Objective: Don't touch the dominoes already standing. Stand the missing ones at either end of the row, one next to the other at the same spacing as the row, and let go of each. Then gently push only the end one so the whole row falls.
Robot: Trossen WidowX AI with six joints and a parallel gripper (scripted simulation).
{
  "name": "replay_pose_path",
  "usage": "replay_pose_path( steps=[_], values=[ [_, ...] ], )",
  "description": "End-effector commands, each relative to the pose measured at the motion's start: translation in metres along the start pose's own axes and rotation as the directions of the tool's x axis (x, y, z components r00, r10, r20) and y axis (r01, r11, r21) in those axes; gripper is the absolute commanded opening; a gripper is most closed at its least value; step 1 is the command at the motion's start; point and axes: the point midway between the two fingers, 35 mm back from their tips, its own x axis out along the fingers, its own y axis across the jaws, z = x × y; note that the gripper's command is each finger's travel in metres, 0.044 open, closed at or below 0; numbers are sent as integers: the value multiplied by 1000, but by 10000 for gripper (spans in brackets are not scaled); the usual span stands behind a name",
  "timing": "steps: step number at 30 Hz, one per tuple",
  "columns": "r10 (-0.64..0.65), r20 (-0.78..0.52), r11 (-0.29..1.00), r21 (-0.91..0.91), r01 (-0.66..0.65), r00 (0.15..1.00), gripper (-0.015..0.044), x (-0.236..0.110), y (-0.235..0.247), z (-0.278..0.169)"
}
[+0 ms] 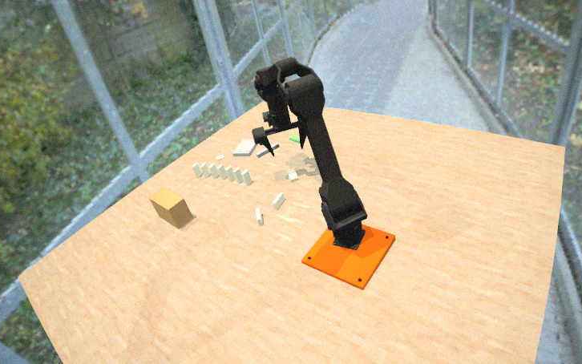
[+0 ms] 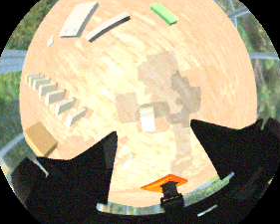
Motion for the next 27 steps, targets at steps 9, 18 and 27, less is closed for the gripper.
replay_pose_path(
  steps=[9, 18, 27],
  values=[
    [-9, -9, 1000, 9, 9, 1000, 440, 66, 2, -4],
    [-9, -9, 1000, 9, 9, 1000, 440, 76, 3, -5],
    [-9, -9, 1000, 9, 9, 1000, 440, 82, 3, -5]
  ],
)
